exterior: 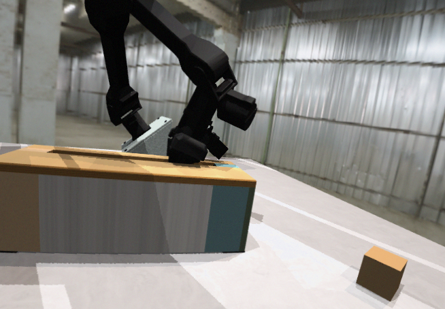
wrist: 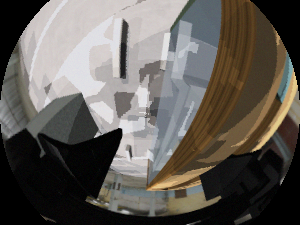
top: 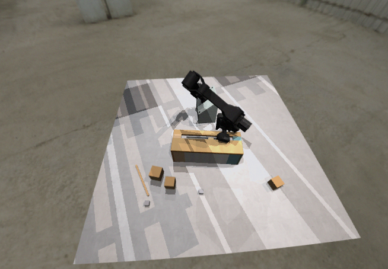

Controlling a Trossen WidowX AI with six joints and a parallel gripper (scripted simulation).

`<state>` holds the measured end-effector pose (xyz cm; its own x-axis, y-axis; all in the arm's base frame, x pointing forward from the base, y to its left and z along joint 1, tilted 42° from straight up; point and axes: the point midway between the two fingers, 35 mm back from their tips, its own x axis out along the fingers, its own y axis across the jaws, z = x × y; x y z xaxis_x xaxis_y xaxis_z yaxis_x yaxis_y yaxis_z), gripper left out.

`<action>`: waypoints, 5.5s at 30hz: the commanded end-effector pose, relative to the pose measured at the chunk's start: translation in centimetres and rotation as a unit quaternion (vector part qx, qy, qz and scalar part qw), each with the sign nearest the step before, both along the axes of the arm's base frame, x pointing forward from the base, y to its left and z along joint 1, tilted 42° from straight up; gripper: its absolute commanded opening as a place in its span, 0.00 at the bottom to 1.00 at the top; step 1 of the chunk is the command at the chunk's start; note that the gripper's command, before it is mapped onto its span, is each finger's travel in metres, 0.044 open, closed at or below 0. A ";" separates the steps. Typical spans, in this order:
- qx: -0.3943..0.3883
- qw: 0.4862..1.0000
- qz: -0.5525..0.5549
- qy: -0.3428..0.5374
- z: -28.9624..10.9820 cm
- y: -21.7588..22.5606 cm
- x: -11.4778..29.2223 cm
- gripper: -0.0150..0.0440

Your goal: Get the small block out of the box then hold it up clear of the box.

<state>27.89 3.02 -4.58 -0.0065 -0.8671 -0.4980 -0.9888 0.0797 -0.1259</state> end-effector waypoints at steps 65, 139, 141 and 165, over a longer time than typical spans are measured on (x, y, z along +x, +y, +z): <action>-0.005 1.000 0.000 0.003 7.5 -8.8 -1.6 0.93; 0.089 0.687 -0.379 -0.613 18.2 -10.7 -4.7 0.74; 0.099 0.592 -0.430 -0.675 18.4 -11.0 -5.0 0.74; 0.111 -0.353 -0.614 -0.698 20.6 -12.5 -7.0 0.74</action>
